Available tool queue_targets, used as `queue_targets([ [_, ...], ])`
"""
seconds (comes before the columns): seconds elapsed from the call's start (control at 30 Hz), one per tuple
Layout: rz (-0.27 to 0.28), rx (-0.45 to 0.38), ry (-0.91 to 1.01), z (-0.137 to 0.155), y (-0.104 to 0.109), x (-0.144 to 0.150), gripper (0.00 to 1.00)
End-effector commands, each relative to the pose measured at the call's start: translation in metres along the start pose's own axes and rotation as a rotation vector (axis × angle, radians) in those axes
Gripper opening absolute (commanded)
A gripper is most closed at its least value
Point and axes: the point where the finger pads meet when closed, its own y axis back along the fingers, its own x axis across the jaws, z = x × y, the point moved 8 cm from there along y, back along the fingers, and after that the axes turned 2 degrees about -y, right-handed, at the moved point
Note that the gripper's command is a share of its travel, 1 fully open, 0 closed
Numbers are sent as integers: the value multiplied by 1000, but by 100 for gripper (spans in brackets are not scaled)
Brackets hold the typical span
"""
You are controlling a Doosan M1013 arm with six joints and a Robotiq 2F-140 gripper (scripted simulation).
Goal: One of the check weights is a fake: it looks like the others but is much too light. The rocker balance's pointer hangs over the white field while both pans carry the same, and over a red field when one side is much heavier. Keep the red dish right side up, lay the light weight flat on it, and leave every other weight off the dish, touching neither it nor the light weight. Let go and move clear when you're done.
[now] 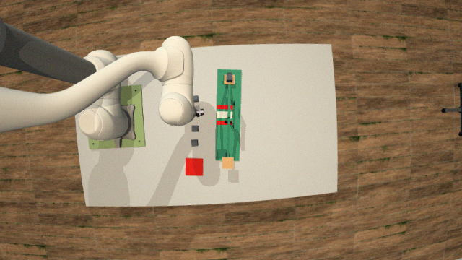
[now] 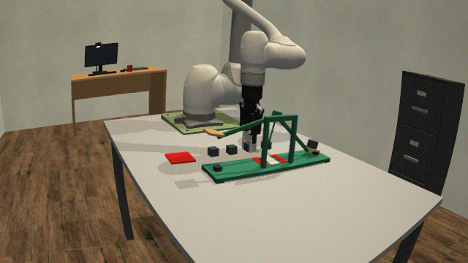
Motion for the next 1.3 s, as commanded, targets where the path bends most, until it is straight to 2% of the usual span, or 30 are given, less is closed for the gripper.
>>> queue_targets([
  [0.0,0,0,0,0,1,0,35],
  [0.17,0,0,0,0,13,0,35],
  [0.4,0,0,0,0,47,0,35],
  [0.47,0,0,0,0,47,0,35],
  [0.7,0,0,0,0,81,0,35],
  [0.93,0,0,0,0,90,0,35],
  [0.97,0,0,0,0,90,0,100],
  [1.27,0,0,0,0,90,0,100],
])
